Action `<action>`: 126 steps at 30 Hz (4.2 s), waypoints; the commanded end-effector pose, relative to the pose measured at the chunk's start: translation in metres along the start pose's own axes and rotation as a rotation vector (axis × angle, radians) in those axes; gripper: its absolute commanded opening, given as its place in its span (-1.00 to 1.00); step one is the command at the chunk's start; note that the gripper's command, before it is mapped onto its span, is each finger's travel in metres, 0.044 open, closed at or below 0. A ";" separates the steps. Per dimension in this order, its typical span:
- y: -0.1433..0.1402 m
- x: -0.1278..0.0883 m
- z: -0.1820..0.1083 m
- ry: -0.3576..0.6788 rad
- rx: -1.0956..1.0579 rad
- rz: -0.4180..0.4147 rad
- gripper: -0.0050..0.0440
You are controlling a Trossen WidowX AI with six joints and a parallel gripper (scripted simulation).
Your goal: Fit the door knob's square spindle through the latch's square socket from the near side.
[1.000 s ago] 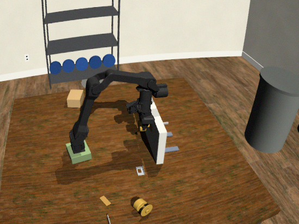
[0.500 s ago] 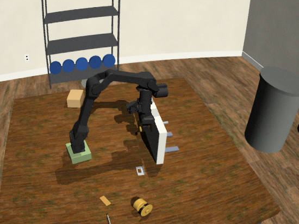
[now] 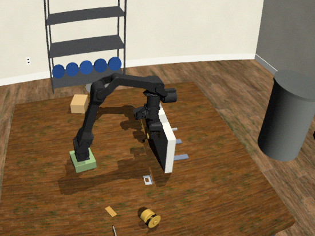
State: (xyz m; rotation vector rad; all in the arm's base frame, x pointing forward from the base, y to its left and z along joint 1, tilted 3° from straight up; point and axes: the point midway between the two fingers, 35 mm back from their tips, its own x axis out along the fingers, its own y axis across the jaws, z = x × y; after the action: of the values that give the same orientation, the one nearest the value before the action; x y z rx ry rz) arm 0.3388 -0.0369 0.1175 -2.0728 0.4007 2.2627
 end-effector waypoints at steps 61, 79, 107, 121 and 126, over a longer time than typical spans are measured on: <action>0.013 -0.089 0.111 0.128 -0.005 -0.031 1.00; 0.014 -0.095 0.112 0.154 -0.005 -0.037 1.00; 0.014 -0.095 0.112 0.154 -0.005 -0.037 1.00; 0.014 -0.095 0.112 0.154 -0.005 -0.037 1.00; 0.014 -0.095 0.112 0.154 -0.005 -0.037 1.00</action>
State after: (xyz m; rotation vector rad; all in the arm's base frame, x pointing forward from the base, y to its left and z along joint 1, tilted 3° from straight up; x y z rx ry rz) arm 0.2373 -0.0133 0.2206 -2.2447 0.3730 2.0903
